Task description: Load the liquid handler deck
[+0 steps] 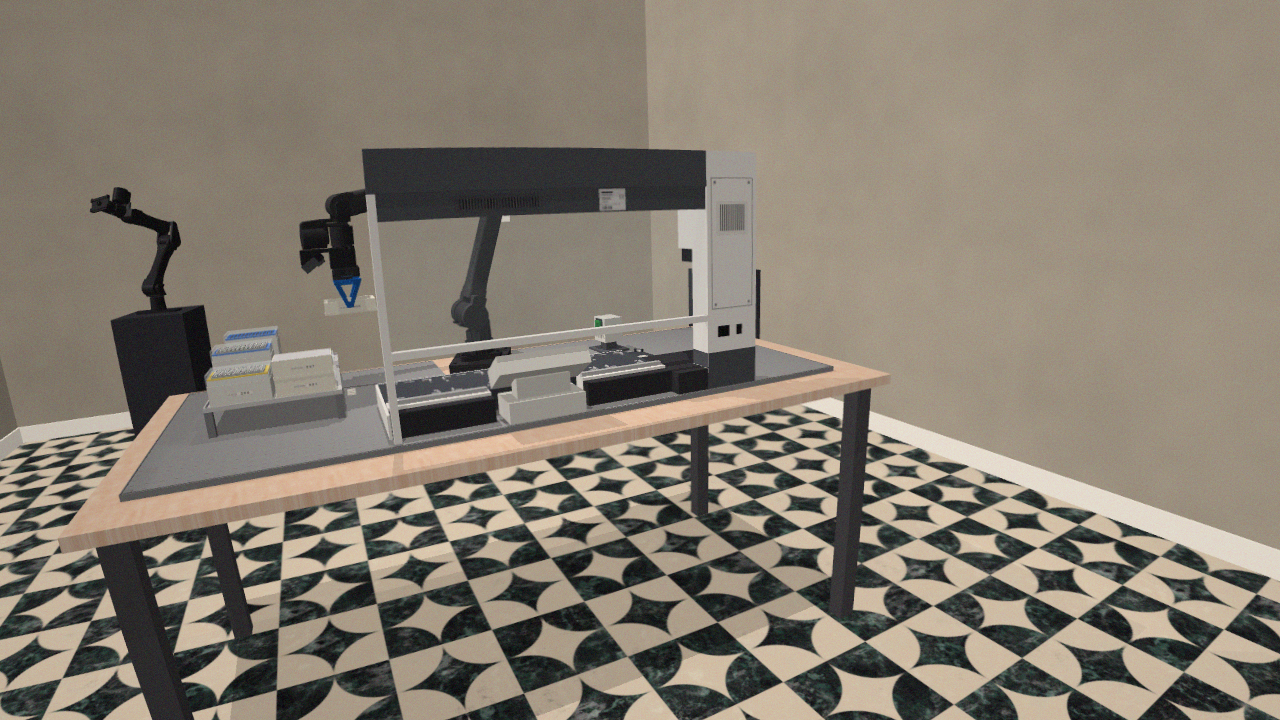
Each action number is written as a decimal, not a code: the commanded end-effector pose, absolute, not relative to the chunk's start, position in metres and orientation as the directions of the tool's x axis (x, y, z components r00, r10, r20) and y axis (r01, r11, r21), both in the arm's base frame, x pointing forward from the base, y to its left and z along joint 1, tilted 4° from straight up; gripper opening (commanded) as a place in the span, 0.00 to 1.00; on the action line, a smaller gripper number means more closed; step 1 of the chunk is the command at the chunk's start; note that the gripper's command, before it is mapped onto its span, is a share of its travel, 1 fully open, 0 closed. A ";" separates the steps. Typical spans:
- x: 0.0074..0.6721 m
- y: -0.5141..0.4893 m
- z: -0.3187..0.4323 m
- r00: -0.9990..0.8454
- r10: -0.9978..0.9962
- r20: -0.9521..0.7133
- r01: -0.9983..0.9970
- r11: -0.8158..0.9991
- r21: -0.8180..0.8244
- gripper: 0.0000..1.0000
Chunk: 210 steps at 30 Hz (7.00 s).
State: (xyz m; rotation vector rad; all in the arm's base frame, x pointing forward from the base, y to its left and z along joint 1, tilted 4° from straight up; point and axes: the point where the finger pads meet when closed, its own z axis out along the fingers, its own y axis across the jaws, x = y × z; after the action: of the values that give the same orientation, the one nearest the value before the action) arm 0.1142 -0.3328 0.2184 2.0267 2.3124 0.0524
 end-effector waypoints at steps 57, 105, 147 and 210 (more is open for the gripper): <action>0.214 -0.308 0.249 -0.132 0.987 -0.096 0.985 0.141 0.098 0.00; 0.279 -0.286 0.240 -0.241 0.969 -0.062 0.966 0.245 0.078 0.00; 0.279 -0.286 0.240 -0.811 0.576 -0.099 0.577 0.816 0.020 0.00; 0.274 -0.265 0.242 -0.986 -0.143 -0.089 -0.139 0.989 -0.055 0.00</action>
State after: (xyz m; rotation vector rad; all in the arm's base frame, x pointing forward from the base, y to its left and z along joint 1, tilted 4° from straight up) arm 0.2700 -0.2735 0.2259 -0.2046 3.0686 -0.0246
